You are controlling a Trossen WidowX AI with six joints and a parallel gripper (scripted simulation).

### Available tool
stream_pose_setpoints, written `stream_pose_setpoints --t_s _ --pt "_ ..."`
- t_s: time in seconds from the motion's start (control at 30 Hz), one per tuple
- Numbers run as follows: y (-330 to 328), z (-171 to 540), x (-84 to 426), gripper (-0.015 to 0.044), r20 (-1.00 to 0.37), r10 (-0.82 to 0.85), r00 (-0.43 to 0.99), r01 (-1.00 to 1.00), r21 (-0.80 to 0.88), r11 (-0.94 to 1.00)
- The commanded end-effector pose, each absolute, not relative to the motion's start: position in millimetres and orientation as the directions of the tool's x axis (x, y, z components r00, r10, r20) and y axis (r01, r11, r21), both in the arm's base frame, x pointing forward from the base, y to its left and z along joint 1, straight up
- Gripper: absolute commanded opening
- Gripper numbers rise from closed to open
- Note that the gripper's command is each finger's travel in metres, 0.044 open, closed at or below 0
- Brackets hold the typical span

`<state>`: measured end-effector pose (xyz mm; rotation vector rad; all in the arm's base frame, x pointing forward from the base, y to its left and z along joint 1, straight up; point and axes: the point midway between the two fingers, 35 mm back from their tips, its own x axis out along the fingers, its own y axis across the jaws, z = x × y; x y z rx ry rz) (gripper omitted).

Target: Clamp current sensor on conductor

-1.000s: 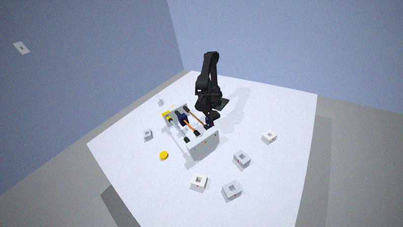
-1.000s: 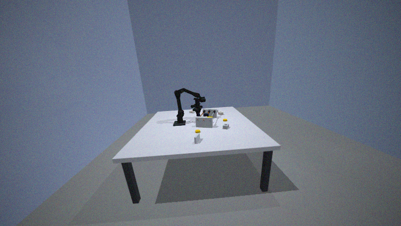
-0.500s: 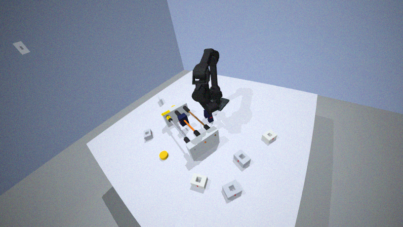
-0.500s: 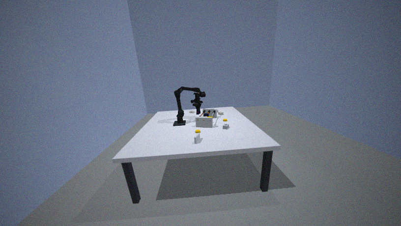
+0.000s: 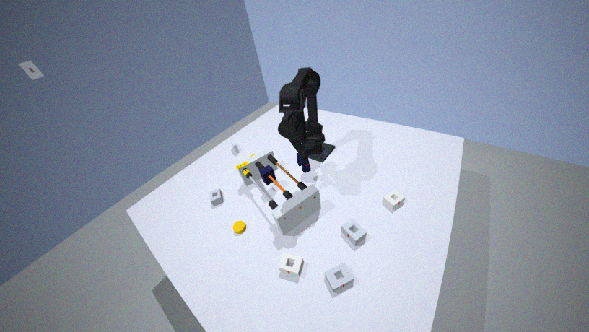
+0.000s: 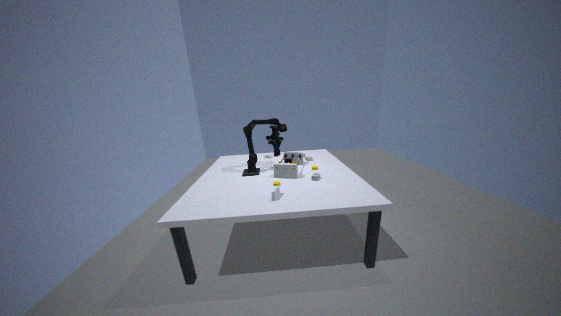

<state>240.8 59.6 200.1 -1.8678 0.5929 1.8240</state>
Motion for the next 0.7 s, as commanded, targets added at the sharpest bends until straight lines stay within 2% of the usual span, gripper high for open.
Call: stream_pose_setpoints --t_s 0.0,0.33,0.67 --pt "58 202 246 0.0000 -0.999 0.008 0.039 -0.695 -0.033 -0.718" --pt "55 203 259 0.0000 -0.998 0.003 0.060 -0.906 -0.056 -0.420" --pt "51 203 272 0.0000 -0.997 -0.003 0.081 -0.995 -0.081 -0.064"
